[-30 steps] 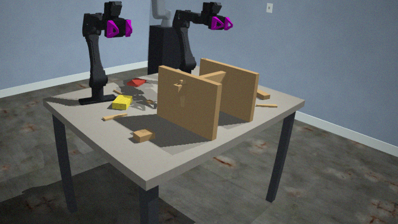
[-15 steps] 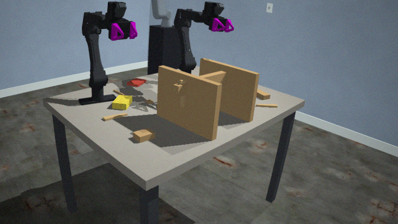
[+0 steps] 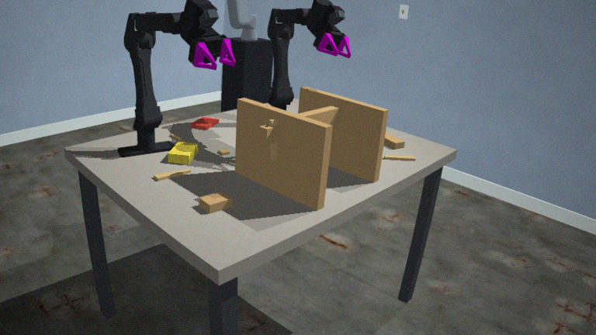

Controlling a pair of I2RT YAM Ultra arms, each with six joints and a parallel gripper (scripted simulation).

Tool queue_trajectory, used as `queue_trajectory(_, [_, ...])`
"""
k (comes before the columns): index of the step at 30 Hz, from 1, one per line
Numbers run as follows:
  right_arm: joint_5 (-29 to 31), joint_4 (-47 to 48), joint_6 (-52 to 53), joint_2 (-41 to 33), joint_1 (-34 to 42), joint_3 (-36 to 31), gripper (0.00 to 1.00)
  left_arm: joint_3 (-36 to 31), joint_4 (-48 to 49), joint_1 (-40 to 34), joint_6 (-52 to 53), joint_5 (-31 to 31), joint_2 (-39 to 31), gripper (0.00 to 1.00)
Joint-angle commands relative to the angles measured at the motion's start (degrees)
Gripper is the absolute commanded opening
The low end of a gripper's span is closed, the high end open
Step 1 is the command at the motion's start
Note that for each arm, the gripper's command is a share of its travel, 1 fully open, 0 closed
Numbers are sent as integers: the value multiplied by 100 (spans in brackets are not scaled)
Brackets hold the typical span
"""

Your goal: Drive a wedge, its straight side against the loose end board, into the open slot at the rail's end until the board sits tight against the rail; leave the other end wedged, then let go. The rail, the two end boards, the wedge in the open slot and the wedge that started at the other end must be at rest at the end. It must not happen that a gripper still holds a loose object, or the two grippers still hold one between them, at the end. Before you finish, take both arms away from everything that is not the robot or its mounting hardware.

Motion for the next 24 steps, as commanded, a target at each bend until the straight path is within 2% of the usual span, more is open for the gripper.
queue_trajectory(1, [194,-876,254,317,283,513,54,555,-1076,-142,-388,-200,369,54])
queue_trajectory(4, [285,-1363,394,652,553,918,54,988,-1680,-231,-589,-297,730,54])
queue_trajectory(7, [315,-1524,439,763,642,1052,54,1024,-1916,-262,-654,-336,856,54])
queue_trajectory(8, [324,-1744,486,916,692,1260,54,1423,-2149,-209,-735,-305,1032,54])
queue_trajectory(19, [677,-3480,977,2099,1719,2676,54,2968,-4375,-622,-1464,-716,2351,54])
queue_trajectory(22, [771,-3909,1109,2392,1945,3067,54,3567,-4827,-695,-1652,-784,2638,54])
queue_trajectory(24, [771,-3909,1109,2392,1945,3067,54,3567,-4827,-695,-1652,-784,2638,54])
